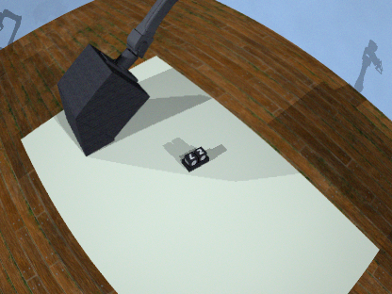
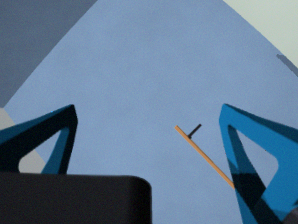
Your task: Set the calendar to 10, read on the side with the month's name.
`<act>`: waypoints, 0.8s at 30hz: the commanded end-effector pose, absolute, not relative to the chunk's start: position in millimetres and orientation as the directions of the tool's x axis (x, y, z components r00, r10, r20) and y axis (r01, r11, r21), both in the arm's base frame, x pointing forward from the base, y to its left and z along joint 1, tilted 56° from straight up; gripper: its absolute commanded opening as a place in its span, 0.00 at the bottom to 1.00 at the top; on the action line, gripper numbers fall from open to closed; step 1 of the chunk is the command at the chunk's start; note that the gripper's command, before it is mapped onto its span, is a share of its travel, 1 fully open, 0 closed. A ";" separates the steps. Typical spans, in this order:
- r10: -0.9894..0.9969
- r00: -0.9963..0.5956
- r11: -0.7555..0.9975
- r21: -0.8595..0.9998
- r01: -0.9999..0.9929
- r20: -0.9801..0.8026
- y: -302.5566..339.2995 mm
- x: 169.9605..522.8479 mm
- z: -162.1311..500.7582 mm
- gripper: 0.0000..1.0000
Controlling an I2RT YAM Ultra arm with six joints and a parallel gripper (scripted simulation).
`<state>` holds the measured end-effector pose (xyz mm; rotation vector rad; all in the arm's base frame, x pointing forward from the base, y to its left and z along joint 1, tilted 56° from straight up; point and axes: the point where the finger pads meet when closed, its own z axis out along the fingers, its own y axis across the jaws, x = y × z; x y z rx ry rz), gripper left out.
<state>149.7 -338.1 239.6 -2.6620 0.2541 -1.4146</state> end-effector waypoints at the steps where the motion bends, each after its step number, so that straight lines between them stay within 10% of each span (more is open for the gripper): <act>1: -0.198 0.549 -0.980 -0.176 -0.093 0.812 -339.4 149.7 239.9 1.00; 24: -0.161 0.558 -0.985 -0.166 -0.043 0.814 -335.7 164.1 233.6 1.00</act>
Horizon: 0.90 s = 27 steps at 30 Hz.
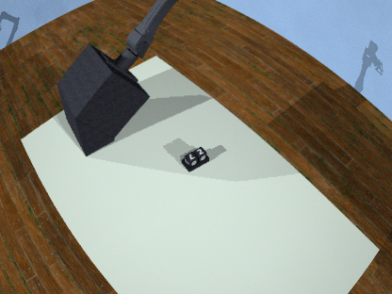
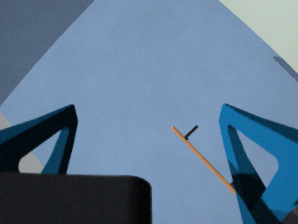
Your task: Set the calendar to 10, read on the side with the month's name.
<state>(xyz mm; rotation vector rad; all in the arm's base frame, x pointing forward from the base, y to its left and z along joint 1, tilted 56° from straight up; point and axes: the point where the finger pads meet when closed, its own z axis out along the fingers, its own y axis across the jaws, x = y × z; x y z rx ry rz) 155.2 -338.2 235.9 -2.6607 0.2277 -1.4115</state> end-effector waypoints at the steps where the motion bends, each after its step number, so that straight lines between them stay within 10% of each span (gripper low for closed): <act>1: -0.146 0.562 -0.986 -0.163 -0.021 0.814 -333.4 170.4 230.7 1.00; 18: 0.322 0.471 -0.746 -0.086 0.660 0.821 -181.2 337.2 133.1 1.00; 27: 0.476 0.308 -0.479 -0.051 0.876 0.823 -75.6 369.5 88.7 1.00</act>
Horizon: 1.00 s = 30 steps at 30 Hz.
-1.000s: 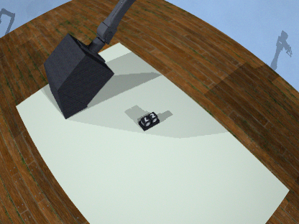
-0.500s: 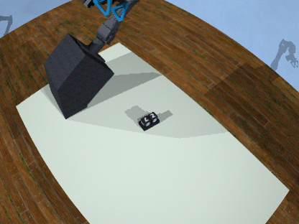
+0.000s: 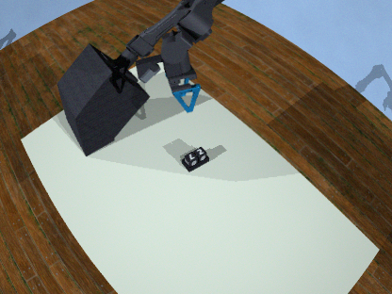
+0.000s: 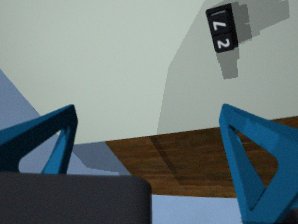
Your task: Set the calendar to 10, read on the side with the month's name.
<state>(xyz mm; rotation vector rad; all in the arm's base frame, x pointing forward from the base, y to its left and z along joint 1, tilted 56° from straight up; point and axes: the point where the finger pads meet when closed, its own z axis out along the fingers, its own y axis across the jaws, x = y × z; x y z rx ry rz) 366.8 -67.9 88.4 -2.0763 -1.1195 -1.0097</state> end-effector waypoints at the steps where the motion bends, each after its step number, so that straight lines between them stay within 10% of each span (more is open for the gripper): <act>1: 0.496 0.274 -0.424 -0.045 0.905 0.824 -55.7 371.4 80.9 1.00; 11: 0.563 0.032 -0.045 -0.007 0.999 0.826 68.4 354.5 33.2 1.00; 30: 0.564 0.010 -0.011 -0.004 1.000 0.826 81.9 351.2 26.7 1.00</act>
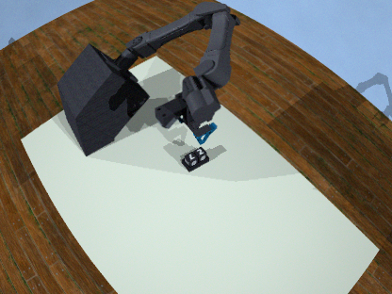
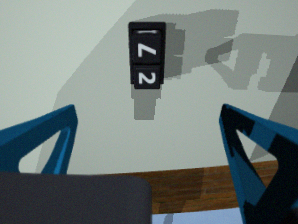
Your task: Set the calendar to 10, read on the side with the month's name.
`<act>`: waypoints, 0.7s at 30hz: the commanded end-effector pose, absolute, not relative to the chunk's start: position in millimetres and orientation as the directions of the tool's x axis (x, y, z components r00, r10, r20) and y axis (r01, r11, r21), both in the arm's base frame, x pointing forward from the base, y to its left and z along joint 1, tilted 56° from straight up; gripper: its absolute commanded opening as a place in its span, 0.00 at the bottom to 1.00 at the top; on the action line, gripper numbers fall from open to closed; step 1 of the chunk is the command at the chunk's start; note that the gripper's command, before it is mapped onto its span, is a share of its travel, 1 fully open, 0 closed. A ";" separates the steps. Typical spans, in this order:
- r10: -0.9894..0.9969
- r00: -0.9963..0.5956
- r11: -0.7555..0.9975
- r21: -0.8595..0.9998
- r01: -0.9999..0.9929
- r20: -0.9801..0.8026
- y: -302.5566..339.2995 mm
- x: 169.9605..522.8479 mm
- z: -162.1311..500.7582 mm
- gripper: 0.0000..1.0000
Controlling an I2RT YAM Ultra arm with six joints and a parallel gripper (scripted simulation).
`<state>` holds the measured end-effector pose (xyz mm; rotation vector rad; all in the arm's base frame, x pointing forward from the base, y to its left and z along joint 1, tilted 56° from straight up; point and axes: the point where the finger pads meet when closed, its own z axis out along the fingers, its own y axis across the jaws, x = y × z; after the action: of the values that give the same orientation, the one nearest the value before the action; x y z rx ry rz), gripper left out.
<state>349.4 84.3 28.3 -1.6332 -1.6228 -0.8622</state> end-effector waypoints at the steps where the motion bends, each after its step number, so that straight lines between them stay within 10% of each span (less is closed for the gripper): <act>1: 0.564 0.010 -0.011 -0.004 1.000 0.825 87.5 351.9 22.3 1.00; 9: 0.562 0.009 -0.010 -0.005 1.000 0.827 121.8 352.7 -0.6 1.00; 10: 0.562 0.009 -0.010 -0.005 1.000 0.827 121.8 352.7 -0.6 0.47; 21: 0.562 0.009 -0.010 -0.005 1.000 0.827 121.8 352.7 -0.6 0.47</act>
<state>349.5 126.9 -2.3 -1.6272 -1.6322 -0.8559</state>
